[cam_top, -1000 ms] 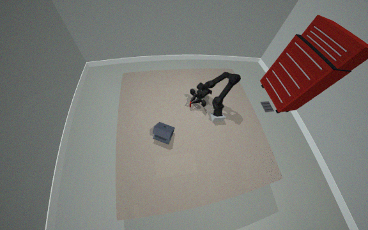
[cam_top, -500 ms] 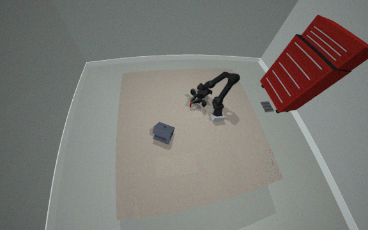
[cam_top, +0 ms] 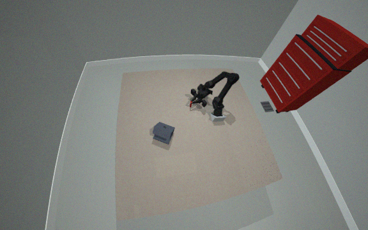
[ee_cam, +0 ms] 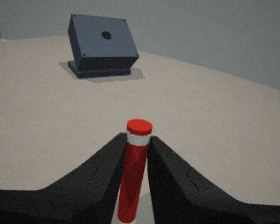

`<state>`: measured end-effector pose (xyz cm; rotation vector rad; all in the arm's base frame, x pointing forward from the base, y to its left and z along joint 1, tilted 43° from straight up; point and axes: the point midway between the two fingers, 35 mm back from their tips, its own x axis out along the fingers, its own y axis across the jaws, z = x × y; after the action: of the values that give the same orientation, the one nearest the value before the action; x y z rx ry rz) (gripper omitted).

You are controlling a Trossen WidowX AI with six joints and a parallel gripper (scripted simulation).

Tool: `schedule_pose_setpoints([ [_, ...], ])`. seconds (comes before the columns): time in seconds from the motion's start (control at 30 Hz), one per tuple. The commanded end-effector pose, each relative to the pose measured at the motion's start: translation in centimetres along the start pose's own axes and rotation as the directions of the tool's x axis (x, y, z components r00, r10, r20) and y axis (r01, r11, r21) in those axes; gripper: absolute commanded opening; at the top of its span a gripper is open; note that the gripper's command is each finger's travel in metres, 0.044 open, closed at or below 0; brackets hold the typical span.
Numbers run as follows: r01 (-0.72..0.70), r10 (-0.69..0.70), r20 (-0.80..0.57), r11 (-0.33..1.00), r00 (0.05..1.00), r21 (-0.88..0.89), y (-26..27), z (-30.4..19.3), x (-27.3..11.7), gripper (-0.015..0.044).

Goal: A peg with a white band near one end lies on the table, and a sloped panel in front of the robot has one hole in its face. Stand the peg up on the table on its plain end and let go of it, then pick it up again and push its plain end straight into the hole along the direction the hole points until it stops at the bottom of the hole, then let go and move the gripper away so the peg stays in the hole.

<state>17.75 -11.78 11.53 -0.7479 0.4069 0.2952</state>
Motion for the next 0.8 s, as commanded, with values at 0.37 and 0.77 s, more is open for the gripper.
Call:
schedule_pose_setpoints([
  [0.37,0.003,-0.003,0.012,1.0,1.0,-0.005,0.08,-0.28,-0.26,0.0051],
  [0.77,0.006,-0.006,0.027,1.0,1.0,-0.01,0.16,-0.37,-0.42,0.0051],
])
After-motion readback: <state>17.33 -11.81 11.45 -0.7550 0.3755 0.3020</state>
